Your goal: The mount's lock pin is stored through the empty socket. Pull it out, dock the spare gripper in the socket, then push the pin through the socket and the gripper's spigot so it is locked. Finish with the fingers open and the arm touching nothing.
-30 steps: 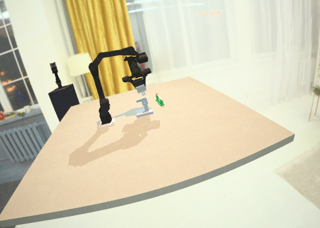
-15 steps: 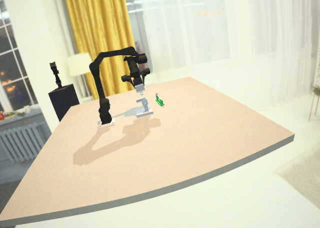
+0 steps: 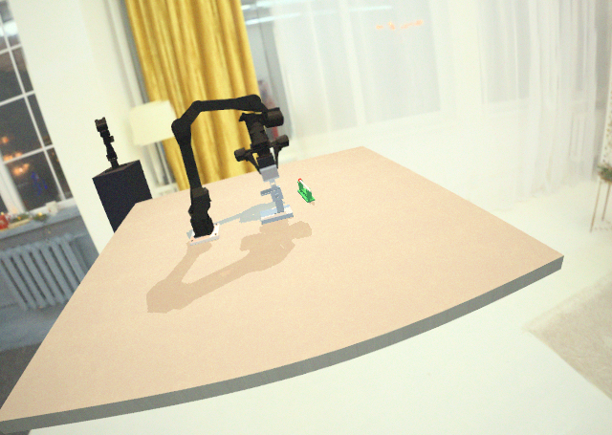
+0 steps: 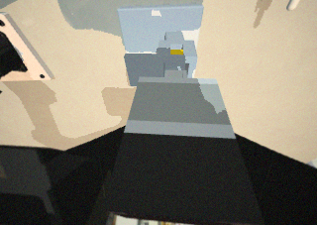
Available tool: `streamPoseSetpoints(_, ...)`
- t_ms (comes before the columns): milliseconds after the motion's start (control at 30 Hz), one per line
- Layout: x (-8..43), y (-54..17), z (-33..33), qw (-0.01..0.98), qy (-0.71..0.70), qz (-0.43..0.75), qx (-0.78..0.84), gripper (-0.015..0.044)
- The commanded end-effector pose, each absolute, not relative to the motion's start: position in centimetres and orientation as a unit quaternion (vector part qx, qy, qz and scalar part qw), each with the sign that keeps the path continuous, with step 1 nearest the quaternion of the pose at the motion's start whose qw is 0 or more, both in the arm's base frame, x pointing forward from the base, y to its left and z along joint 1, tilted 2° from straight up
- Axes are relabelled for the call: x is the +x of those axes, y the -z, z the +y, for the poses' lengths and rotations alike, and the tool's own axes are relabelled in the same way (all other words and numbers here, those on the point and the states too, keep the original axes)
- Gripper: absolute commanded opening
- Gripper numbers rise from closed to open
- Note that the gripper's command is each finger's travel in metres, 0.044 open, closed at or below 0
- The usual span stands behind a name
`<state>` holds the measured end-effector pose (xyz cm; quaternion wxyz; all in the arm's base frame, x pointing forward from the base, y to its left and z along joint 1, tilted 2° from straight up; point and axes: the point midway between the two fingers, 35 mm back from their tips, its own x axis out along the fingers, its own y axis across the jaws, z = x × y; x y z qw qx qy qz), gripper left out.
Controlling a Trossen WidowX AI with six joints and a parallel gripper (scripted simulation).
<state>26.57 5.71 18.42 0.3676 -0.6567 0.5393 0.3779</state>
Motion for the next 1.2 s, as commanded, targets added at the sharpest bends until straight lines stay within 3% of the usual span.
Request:
streamPoseSetpoints(0, 26.7, -18.1, 5.6, 0.365, -0.375, 0.539, -0.660, 0.0000)
streamPoseSetpoints(1167, 26.8, -14.5, 5.9, 0.365, -0.378, 0.539, -0.659, 0.0000)
